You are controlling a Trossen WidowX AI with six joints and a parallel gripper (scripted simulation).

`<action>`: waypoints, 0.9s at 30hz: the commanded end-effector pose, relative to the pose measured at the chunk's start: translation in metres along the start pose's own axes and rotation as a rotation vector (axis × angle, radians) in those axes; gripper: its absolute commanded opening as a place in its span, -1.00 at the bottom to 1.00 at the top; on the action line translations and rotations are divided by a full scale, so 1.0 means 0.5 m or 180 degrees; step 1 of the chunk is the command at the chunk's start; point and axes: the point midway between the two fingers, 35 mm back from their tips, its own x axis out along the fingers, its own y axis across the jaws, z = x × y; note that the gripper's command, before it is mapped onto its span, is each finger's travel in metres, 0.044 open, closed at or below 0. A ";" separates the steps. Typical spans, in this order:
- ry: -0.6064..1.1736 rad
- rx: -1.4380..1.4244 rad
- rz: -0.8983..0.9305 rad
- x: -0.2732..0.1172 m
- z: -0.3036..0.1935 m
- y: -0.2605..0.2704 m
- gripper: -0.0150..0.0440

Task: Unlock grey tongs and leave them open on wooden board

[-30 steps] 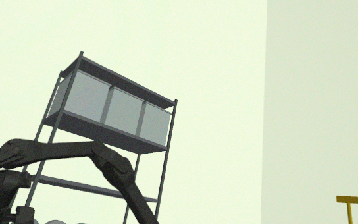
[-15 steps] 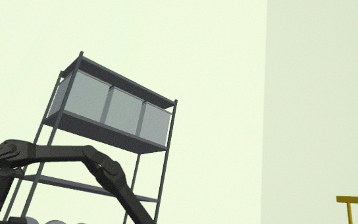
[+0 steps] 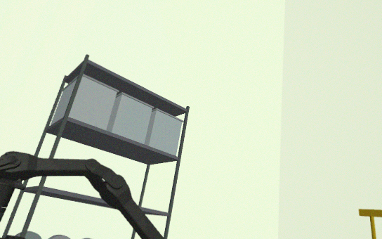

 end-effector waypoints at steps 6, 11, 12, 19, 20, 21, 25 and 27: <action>0.0014 -0.0013 0.0031 0.011 0.000 0.004 -1.00; 0.0012 -0.0013 0.0044 0.027 0.001 0.005 -1.00; 0.0012 -0.0013 0.0046 0.031 0.001 0.005 -1.00; 0.0009 -0.0012 0.0063 0.054 0.001 0.005 -1.00; 0.0009 -0.0012 0.0066 0.057 0.002 0.005 -1.00; 0.0008 -0.0012 0.0068 0.060 0.002 0.004 -1.00; 0.0006 -0.0012 0.0078 0.074 0.002 0.004 -1.00; 0.0006 -0.0011 0.0082 0.080 0.002 0.004 -1.00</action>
